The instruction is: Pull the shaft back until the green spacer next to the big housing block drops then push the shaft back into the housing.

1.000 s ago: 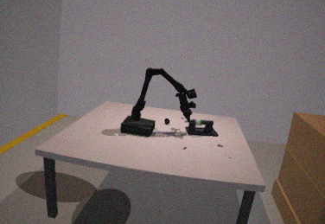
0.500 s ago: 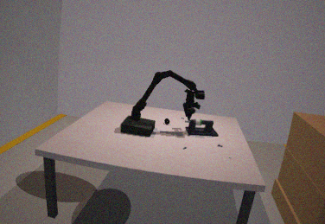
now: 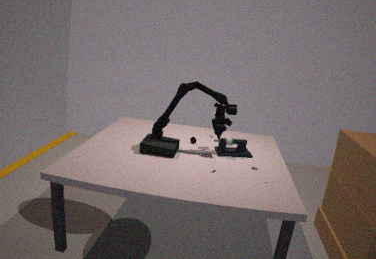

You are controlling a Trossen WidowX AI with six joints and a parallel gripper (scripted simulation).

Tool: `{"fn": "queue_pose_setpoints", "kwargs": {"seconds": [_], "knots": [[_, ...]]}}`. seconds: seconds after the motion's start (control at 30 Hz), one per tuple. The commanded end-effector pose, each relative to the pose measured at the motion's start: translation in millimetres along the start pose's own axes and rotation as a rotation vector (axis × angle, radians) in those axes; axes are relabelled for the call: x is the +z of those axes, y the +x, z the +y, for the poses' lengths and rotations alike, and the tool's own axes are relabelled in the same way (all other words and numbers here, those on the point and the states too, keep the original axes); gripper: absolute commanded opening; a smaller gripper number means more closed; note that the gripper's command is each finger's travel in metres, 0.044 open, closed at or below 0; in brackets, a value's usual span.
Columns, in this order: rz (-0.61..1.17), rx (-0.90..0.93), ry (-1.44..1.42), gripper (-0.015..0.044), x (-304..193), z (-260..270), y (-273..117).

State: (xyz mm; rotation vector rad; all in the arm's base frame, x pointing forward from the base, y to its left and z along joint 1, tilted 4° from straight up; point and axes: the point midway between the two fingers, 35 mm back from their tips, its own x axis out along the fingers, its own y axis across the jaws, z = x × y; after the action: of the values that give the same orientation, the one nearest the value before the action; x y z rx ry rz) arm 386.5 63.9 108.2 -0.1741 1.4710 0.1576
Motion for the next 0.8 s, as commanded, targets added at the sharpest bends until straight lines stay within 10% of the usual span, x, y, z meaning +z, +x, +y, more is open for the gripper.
{"fn": "queue_pose_setpoints", "kwargs": {"seconds": [0.0, 0.77], "knots": [[-0.001, -0.005, 0.006, 0.0440, 0.7, -0.6, -0.7], [-0.001, -0.005, 0.006, 0.0440, 1.5, -1.0, 14.4]]}}
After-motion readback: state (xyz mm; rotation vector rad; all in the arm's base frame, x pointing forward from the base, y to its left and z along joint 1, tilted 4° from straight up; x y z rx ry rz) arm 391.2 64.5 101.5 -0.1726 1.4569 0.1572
